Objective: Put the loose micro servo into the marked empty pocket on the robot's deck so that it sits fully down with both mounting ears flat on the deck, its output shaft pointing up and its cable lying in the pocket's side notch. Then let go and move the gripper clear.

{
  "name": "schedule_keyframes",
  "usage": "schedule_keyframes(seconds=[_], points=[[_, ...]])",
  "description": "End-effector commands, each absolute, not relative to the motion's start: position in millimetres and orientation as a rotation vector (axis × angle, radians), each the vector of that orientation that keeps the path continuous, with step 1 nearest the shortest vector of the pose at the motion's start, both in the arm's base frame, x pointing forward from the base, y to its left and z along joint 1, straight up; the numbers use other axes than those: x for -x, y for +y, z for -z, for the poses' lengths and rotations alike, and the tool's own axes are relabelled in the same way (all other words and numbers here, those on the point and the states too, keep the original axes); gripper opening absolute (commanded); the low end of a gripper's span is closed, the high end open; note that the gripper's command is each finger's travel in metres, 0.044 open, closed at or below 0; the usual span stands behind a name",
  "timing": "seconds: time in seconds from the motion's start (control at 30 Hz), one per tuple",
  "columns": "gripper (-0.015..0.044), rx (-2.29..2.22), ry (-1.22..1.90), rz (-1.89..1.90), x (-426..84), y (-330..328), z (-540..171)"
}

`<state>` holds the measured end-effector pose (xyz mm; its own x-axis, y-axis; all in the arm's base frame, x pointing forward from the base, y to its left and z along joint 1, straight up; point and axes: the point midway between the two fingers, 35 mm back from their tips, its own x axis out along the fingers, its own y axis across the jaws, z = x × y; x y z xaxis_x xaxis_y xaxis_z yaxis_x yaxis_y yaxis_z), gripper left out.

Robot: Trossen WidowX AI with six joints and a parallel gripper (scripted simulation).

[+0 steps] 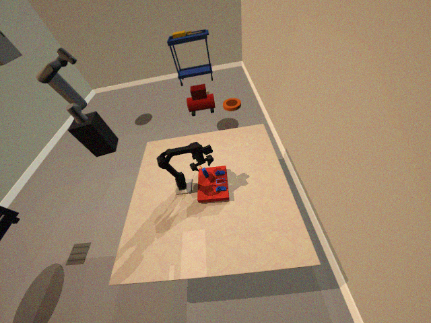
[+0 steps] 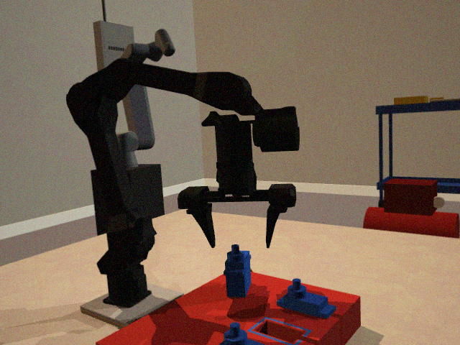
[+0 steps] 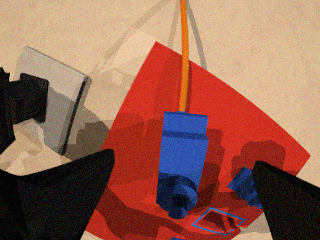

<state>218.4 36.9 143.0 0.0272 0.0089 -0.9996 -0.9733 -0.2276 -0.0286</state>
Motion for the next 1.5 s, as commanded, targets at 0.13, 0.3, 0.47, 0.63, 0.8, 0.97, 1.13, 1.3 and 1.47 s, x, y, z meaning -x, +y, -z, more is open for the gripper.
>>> schedule_keyframes(seconds=[0.13, 0.3, 0.47, 0.63, 0.8, 0.97, 1.13, 1.3, 1.47], points=[[0.044, 1.383, 1.076, -1.357, -217.2, 35.7, -128.6], [0.044, 1.383, 1.076, -1.357, -217.1, 35.7, -123.1], [0.0309, 1.383, 1.076, -1.357, -217.1, 35.7, -123.1], [0.0177, 1.383, 1.076, -1.357, -217.1, 35.7, -123.1], [0.0105, 1.383, 1.076, -1.357, -217.1, 35.7, -123.1], [0.0032, 1.383, 1.076, -1.357, -217.2, 35.7, -125.1], [0.0, 1.383, 1.076, -1.357, -216.6, 35.6, -138.6], [0.0, 1.382, 1.077, -1.357, -208.8, 34.3, -152.7], [0.0, 1.382, 1.077, -1.357, -205.3, 33.7, -152.8]])
